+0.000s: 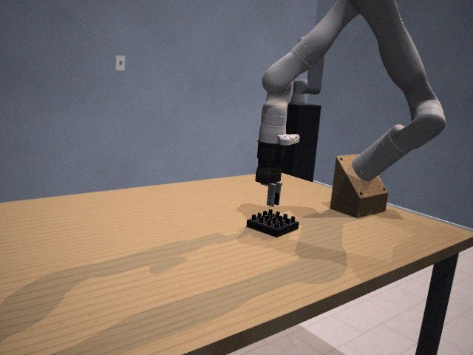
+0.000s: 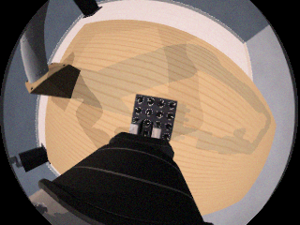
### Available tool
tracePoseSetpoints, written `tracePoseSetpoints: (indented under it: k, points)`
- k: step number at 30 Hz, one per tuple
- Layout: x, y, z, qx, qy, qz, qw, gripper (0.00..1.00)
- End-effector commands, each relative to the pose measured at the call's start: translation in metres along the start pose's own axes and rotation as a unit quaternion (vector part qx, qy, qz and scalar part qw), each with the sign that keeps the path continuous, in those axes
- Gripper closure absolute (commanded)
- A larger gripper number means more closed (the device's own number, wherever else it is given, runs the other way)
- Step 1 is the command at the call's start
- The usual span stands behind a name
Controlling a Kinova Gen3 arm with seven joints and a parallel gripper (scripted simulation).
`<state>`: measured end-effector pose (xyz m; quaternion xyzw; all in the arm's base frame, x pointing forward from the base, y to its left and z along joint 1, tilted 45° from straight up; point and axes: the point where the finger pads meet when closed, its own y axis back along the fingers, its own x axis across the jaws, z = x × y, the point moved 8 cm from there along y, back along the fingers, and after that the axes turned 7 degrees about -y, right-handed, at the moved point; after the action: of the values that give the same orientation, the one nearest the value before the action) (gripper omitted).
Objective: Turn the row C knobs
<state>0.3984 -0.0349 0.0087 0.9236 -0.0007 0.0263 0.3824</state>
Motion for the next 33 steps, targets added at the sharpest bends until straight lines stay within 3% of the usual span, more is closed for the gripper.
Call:
tracePoseSetpoints:
  k: [1,33]
  points:
    - [-0.001,-0.004,0.0,0.001,-0.001,-0.001,1.0,0.54]
    - [-0.001,-0.02,0.0,0.001,-0.001,-0.001,1.0,0.54]
